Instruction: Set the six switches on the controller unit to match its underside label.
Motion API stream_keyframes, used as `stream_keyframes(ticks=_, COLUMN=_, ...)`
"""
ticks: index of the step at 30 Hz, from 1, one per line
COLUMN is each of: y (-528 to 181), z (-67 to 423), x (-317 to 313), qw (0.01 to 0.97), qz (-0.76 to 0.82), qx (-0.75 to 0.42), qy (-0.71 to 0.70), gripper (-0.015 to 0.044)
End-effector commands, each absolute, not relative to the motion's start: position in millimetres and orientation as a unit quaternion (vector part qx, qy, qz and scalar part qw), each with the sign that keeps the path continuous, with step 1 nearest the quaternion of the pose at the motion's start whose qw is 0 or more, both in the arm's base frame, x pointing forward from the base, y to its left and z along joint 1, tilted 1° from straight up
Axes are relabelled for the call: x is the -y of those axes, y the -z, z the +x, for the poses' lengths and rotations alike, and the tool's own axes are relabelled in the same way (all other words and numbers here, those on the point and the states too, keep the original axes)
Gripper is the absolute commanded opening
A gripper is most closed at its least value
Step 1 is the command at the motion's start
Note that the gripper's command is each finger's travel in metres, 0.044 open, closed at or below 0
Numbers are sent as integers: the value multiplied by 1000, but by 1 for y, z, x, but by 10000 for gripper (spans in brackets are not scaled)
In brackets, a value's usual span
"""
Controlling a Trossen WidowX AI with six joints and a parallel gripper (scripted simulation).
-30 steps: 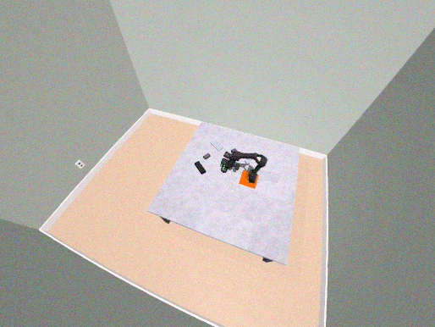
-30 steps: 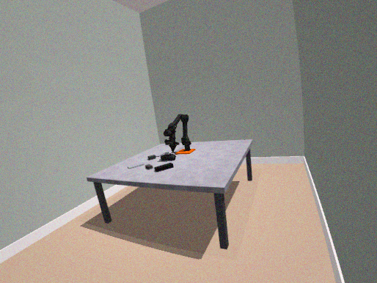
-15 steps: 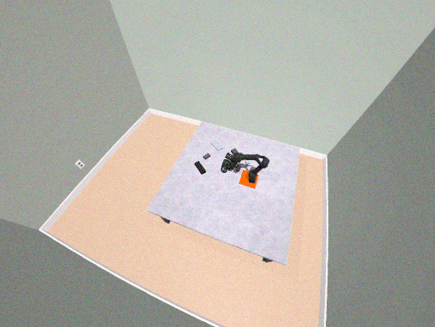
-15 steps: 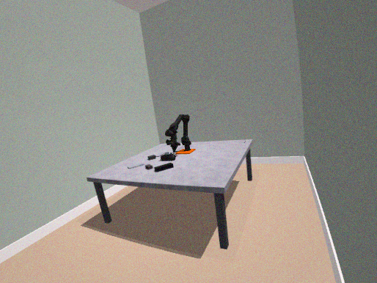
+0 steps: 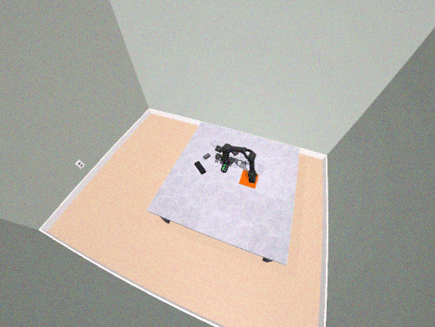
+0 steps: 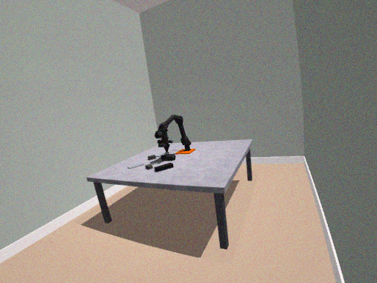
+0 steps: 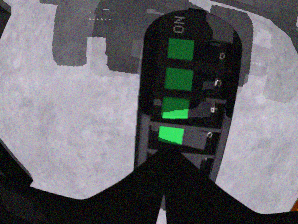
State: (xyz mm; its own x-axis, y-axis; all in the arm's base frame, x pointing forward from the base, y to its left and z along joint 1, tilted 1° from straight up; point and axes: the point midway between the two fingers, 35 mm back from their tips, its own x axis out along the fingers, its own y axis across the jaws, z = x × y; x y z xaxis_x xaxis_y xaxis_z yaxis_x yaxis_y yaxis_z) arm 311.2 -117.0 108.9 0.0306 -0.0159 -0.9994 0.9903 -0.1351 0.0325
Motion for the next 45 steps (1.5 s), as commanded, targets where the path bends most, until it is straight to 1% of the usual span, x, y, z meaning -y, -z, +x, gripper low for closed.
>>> stream_keyframes(ticks=1, y=-104, z=325, x=134, qw=455, qz=515, qx=-478, qy=548, gripper=0)
stream_keyframes(ticks=12, y=-85, z=351, x=175, qw=395, qz=466, qx=-535, qy=583, gripper=0)
stream_keyframes(ticks=27, y=-88, z=352, x=176, qw=395, qz=470, qx=-532, qy=583, gripper=0)
stream_keyframes(ticks=35, y=-103, z=335, x=146, qw=439, qz=505, qx=-491, qy=558, gripper=0)
stream_keyframes(ticks=45, y=-105, z=297, x=104, qw=493, qz=551, qx=-437, qy=512, gripper=0)
